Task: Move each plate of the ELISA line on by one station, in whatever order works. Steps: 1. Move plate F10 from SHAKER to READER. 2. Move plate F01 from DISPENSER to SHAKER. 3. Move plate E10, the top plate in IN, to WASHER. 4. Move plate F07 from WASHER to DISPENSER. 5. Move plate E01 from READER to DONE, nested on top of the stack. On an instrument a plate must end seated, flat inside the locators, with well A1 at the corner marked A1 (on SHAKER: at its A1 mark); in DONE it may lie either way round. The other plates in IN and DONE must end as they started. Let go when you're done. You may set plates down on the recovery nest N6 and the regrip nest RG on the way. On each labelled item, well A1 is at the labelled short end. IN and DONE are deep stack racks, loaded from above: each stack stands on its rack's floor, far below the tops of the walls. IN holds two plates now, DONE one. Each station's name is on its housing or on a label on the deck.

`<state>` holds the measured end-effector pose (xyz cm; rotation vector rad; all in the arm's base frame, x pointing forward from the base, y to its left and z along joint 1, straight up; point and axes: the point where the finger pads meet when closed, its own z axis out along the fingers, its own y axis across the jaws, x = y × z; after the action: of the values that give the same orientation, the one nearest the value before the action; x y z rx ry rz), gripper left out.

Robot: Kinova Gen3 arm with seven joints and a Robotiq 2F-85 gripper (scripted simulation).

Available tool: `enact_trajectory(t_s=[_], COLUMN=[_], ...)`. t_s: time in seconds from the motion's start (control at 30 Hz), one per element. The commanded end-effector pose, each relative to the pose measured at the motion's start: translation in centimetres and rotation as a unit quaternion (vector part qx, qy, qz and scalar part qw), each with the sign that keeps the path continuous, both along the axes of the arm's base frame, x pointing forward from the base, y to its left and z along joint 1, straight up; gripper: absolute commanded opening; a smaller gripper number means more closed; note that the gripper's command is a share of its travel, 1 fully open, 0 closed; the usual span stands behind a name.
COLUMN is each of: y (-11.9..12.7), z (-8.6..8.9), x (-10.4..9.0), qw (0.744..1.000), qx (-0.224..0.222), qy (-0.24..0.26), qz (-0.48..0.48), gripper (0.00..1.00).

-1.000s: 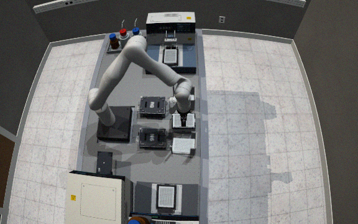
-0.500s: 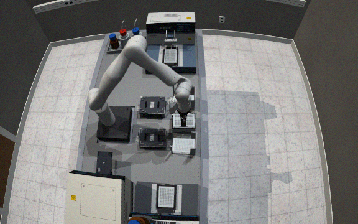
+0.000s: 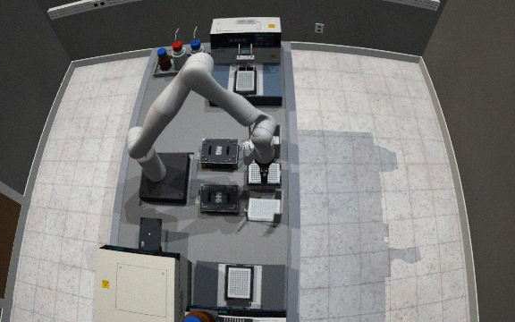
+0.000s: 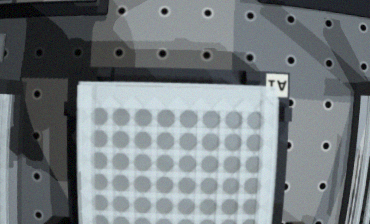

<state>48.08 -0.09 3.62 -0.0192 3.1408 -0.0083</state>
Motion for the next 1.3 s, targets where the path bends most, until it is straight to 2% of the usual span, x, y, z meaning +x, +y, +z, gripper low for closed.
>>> enact_trajectory(t_s=[0.0, 0.47, 1.27], y=[-0.27, -0.15, -0.12], z=[-0.50, -0.32, -1.12], x=[-0.01, -0.03, 0.00], qw=[1.000, 1.000, 1.000], qx=[-0.001, -0.001, 0.000], qy=[0.000, 0.001, 0.000], qz=[-0.002, -0.001, -0.002], gripper=[1.00, 1.00, 1.00])
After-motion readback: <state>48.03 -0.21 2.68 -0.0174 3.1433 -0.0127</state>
